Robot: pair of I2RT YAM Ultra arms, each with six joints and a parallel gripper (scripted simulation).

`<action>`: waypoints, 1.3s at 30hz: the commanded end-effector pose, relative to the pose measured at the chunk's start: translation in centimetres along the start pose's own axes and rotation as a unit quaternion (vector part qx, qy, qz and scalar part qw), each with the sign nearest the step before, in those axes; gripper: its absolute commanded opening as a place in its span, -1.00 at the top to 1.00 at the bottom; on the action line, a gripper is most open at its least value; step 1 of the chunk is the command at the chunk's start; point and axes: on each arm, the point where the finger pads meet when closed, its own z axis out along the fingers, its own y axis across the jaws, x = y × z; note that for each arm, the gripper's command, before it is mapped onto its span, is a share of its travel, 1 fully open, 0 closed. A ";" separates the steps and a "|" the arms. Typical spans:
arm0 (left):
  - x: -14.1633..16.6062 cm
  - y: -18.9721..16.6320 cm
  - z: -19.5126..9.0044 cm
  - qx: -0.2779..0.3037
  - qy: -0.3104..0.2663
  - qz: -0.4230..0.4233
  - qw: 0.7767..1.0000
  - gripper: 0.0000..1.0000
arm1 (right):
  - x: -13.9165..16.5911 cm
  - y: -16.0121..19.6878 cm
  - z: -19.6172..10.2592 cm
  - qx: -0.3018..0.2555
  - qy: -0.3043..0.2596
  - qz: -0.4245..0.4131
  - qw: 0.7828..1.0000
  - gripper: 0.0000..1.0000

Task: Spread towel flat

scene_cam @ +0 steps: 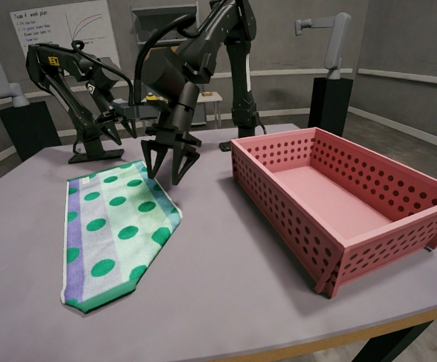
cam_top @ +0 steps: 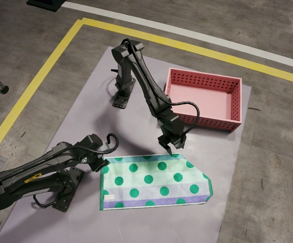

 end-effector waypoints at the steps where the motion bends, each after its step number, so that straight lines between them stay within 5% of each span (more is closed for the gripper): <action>1: -2.4 -1.7 0.0 0.011 0.006 0.016 1.000 -0.28 | 0.3 -2.2 -2.1 0.027 0.037 0.042 0.998 -0.28; 6: -6.5 -3.6 0.4 0.021 0.006 0.030 0.999 -0.28 | 1.0 -5.6 -4.8 0.053 0.067 0.127 0.988 -0.28; 14: -8.5 -4.5 0.6 0.025 0.006 0.036 0.999 -0.28 | 1.3 -7.4 -6.2 0.079 0.072 0.185 0.977 -0.28; 39: -8.8 -4.3 0.1 0.024 0.000 0.035 0.999 -0.28 | 0.7 -7.5 -6.4 0.082 0.052 0.182 0.978 -0.28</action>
